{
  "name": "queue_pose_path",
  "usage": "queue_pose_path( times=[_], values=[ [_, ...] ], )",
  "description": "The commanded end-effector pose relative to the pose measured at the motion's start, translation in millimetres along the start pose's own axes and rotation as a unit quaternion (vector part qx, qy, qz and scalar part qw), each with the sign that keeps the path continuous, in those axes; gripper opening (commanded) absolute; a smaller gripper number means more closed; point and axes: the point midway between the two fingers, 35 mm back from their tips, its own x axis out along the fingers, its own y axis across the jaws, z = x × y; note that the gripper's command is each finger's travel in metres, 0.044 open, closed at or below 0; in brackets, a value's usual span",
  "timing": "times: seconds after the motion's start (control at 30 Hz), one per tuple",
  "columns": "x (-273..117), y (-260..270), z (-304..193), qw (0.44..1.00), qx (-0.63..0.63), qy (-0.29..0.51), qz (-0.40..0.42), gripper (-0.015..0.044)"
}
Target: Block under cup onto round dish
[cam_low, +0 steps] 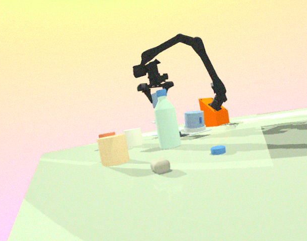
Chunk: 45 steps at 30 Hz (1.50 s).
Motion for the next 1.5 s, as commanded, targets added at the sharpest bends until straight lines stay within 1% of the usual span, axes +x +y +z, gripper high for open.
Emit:
queue_pose_path(
  times=[0.0,0.3,0.43,0.6,0.73,0.8,1.03,1.13,1.3,1.47],
  values=[
    [0.1,-0.4,-0.2,1.0,0.0,0.001,-0.001,0.0],
    [0.8,0.5,-2.8,1.0,0.0,0.001,-0.001,0.0],
    [16.0,21.7,-51.5,1.0,0.001,0.007,-0.003,0.0],
    [46.0,62.6,-114.1,1.0,0.002,0.01,-0.002,0.0],
    [76.1,100.5,-152.9,1.0,0.001,0.009,-0.001,0.0],
    [87.1,113.5,-163.4,1.0,0.001,0.008,-0.001,0.0],
    [89.9,115.0,-164.7,1.0,0.001,0.007,0.0,0.0],
    [99.8,114.7,-165.0,1.0,0.001,0.007,-0.001,0.0],
    [126.8,114.9,-164.9,1.0,0.001,0.007,-0.001,0.0],
    [128.8,114.9,-164.9,1.0,0.001,0.007,-0.001,0.0]
  ],
)
